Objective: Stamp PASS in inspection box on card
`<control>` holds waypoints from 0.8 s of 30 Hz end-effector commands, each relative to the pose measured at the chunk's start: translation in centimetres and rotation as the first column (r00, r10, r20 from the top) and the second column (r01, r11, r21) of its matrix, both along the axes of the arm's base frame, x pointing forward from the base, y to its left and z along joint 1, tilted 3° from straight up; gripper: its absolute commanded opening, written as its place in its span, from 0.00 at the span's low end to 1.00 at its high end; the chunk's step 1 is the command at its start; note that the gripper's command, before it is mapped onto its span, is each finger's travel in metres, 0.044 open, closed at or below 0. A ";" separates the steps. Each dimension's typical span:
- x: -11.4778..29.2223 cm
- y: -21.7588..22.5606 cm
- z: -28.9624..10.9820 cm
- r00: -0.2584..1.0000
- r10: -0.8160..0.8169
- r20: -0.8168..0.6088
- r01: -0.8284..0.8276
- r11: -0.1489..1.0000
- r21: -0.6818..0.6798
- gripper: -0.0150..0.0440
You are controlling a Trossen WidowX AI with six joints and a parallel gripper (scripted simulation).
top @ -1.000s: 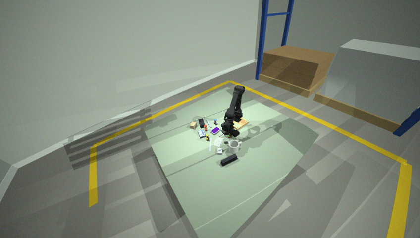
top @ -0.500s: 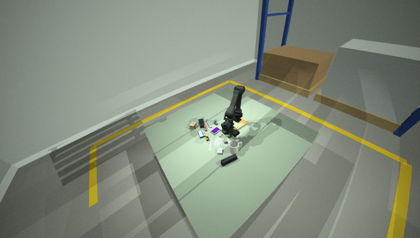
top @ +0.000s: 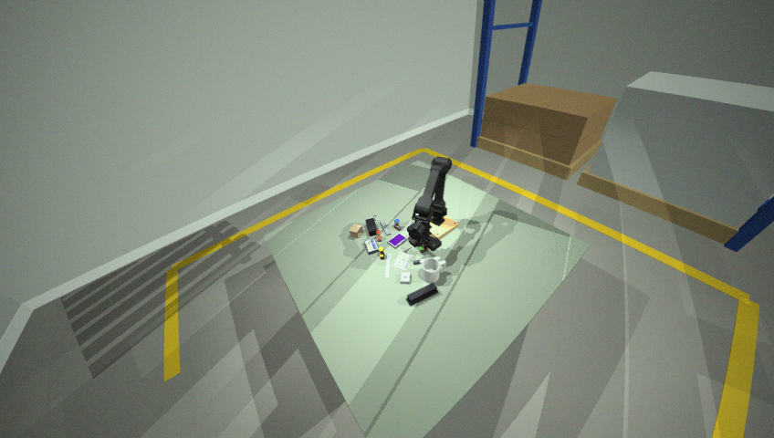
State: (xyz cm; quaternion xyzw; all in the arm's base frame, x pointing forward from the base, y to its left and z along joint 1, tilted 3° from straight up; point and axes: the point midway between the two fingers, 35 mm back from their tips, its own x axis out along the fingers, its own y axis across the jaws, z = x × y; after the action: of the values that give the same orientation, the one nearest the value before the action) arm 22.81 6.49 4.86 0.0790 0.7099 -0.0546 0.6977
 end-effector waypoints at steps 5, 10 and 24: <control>0.2 0.1 0.7 1.000 0.004 0.009 -0.004 1.000 0.005 0.25; 0.2 0.1 0.9 1.000 0.004 0.009 -0.004 1.000 0.006 0.25; 0.3 0.0 1.6 1.000 0.004 0.010 -0.004 1.000 0.007 0.25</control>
State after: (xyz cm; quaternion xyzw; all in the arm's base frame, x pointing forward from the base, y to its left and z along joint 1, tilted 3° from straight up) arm 22.90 6.43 6.00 0.0792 0.7094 -0.0544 0.6982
